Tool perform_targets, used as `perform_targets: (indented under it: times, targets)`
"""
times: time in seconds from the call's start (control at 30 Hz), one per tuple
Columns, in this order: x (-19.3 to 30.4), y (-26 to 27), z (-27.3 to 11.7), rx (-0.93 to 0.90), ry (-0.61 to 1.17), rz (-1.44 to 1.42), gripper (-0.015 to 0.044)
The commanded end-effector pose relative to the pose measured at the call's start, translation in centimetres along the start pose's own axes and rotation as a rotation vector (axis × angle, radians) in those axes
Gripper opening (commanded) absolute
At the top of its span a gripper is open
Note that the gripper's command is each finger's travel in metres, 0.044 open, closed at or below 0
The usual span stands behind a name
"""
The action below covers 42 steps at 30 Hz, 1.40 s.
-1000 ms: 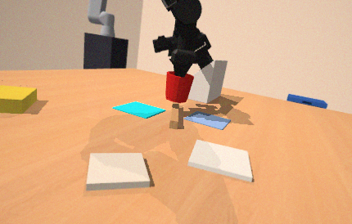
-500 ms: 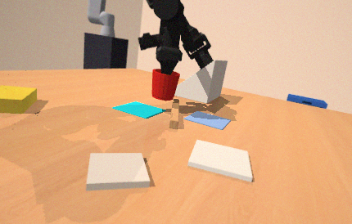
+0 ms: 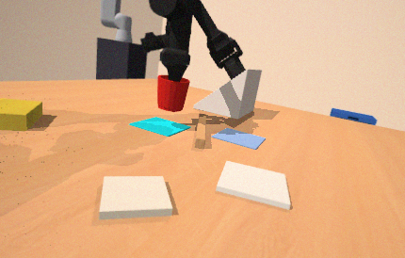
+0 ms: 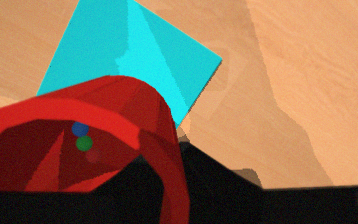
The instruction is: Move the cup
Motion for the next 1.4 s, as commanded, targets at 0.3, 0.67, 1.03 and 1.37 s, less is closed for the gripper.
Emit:
perform_targets:
  times: [0.3, 0.67, 1.03, 1.37]
  targets:
    - [-1.3, -0.2, 0.3, -0.007, -0.011, 0.006, 0.0]
    - [-1.4, -0.2, 2.0, -0.007, -0.012, 0.006, 0.0]
    - [-1.4, -0.3, 3.6, -0.006, -0.013, 0.006, 0.0]
    - [-1.5, -0.3, 3.7, -0.013, -0.01, 0.014, 0.0]
Point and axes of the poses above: the point midway between the two fingers, 35 mm back from their tips, its own z axis out along the fingers, its own y axis across the jaws, x = y × z, the point moved 7 cm from there along -z, back along the fingers, and after that the axes turned 7 degrees about -z, right-handed, at the moved point
